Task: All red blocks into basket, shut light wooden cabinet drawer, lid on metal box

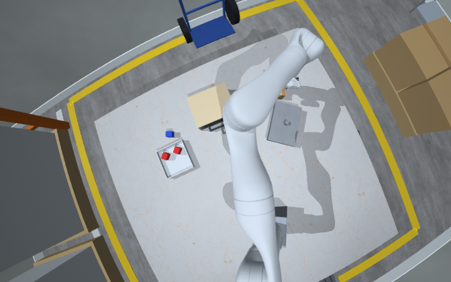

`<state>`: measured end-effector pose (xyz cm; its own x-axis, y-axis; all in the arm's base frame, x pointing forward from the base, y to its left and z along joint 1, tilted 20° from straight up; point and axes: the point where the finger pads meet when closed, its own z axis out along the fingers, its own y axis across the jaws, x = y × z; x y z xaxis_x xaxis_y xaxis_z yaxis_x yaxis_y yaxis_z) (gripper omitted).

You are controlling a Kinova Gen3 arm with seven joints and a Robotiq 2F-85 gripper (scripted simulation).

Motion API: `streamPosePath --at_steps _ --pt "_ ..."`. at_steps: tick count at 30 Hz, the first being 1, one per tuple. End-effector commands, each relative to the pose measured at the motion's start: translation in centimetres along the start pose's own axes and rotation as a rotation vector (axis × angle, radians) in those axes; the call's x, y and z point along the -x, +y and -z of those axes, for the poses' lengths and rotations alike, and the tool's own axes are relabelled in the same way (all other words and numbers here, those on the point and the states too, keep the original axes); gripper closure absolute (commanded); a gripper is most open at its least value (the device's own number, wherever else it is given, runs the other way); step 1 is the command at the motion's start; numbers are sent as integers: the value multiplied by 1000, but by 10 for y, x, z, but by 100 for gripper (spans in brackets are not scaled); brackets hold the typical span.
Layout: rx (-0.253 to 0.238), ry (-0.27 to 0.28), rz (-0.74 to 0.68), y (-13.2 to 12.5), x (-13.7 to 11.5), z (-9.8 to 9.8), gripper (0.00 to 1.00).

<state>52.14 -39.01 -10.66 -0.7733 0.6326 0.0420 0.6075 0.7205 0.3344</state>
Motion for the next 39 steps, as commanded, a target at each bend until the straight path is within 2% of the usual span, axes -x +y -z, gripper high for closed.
streamPosePath --at_steps 1,28,29,39 --pt "0 -2 0 0 1 2 33" --pt "0 -2 0 0 1 2 33" --pt "0 -2 0 0 1 2 17" --pt "0 -2 0 0 1 2 17"
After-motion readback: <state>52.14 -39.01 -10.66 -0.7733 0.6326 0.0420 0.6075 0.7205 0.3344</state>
